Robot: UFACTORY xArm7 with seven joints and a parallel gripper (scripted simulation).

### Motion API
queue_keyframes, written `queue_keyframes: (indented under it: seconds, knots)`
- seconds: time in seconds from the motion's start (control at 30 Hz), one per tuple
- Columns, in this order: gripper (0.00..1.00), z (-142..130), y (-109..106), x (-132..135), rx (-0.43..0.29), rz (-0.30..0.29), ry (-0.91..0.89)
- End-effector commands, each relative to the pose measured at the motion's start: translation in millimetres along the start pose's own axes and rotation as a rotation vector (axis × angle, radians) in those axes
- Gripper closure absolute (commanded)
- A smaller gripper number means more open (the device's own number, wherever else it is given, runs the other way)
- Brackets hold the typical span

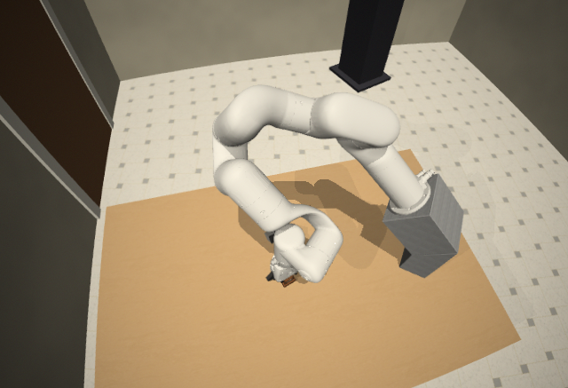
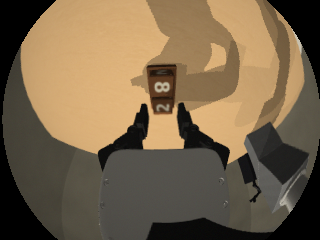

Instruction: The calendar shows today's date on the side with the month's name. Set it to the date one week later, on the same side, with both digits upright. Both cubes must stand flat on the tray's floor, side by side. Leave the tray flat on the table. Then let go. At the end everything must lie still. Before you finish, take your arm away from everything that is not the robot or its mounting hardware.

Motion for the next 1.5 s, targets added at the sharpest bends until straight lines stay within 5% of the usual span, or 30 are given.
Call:
queue_keyframes:
  seconds: [0.0, 1.47]
  knots:
    - [0.51, -0.8, -0.8, -0.6, -0.002, 0.002, -0.001]
    - [0.51, -0.9, 11.2, -0.6, -0.002, 0.002, -0.001]
Point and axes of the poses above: the point where the finger pads meet when closed, its own y axis out along the fingers, its own x axis across the jaws, z = x × y, the point moved 8 cm from there along -y, back along the fingers, and after that the axes turned 9 degrees about y, right-handed, at the moved point
